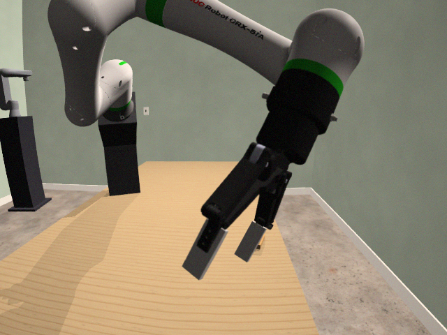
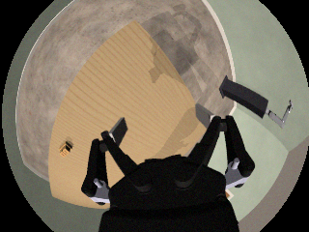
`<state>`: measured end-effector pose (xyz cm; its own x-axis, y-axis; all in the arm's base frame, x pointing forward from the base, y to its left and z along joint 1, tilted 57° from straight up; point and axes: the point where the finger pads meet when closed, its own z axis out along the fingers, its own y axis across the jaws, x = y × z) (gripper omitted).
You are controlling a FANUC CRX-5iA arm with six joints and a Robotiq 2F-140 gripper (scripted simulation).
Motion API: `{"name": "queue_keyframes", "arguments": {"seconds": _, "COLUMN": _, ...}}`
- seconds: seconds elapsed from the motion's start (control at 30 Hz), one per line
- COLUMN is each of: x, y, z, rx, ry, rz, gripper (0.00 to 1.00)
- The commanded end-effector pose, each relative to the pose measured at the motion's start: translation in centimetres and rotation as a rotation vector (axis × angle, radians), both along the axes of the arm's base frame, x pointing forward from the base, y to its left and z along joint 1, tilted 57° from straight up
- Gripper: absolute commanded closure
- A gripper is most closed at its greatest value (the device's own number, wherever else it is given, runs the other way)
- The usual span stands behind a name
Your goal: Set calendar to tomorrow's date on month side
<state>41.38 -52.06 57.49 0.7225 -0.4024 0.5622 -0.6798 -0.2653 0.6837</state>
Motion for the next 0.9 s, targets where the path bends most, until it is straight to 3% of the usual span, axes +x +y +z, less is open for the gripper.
{"name": "queue_keyframes", "arguments": {"seconds": 0.0, "x": 0.0, "y": 0.0, "z": 0.0, "rx": 0.000, "ry": 0.000, "rz": 0.000, "gripper": 0.00}}
{"name": "queue_keyframes", "arguments": {"seconds": 0.6, "x": 0.3, "y": 0.2, "z": -0.2, "rx": -0.002, "ry": -0.001, "rz": 0.006, "gripper": 0.00}}
{"name": "queue_keyframes", "arguments": {"seconds": 0.67, "x": 2.0, "y": 0.9, "z": -1.6, "rx": -0.008, "ry": -0.004, "rz": 0.041, "gripper": 0.00}}
{"name": "queue_keyframes", "arguments": {"seconds": 0.73, "x": 5.4, "y": 2.9, "z": -4.6, "rx": -0.015, "ry": -0.013, "rz": 0.114, "gripper": 0.00}}
{"name": "queue_keyframes", "arguments": {"seconds": 0.8, "x": 5.4, "y": 2.9, "z": -4.6, "rx": -0.015, "ry": -0.013, "rz": 0.114, "gripper": 0.00}}
{"name": "queue_keyframes", "arguments": {"seconds": 0.83, "x": 7.5, "y": 4.4, "z": -6.8, "rx": -0.016, "ry": -0.019, "rz": 0.164, "gripper": 0.00}}
{"name": "queue_keyframes", "arguments": {"seconds": 0.87, "x": 7.5, "y": 4.4, "z": -6.8, "rx": -0.016, "ry": -0.019, "rz": 0.164, "gripper": 0.00}}
